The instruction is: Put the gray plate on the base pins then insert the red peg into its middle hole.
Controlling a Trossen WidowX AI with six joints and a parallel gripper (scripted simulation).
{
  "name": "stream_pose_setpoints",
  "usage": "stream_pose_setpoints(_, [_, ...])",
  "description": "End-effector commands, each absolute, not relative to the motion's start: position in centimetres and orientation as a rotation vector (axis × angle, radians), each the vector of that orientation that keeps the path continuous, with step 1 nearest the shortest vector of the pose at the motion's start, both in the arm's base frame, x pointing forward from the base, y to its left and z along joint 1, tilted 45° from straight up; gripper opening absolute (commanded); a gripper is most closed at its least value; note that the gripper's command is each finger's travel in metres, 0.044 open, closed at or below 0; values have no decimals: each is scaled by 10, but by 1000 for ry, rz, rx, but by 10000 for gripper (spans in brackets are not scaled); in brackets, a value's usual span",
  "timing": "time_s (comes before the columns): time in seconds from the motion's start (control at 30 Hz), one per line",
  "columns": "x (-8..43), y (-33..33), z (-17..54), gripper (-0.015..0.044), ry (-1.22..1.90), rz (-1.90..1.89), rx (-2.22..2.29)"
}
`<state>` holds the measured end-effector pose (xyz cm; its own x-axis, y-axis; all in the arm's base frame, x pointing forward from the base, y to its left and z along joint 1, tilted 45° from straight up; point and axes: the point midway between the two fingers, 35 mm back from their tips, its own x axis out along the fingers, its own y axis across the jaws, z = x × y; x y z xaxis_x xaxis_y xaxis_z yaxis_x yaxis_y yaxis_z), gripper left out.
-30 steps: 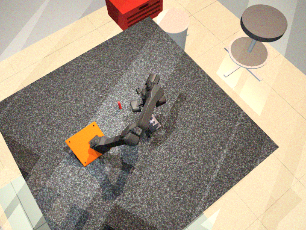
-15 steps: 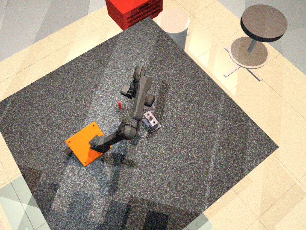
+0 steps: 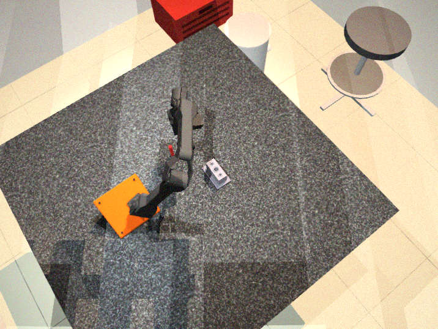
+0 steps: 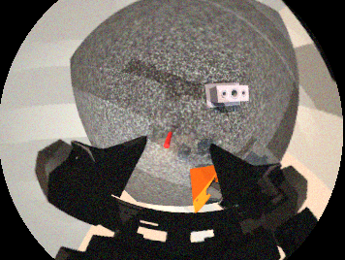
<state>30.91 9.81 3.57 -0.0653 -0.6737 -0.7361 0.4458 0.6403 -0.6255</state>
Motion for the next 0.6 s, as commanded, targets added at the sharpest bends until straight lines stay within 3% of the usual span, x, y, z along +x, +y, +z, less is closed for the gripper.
stream_pose_setpoints(0.0, [271,129,-6,440,959,-1374,306])
stream_pose_setpoints(0.57, [271,127,-7,440,928,-1398,339])
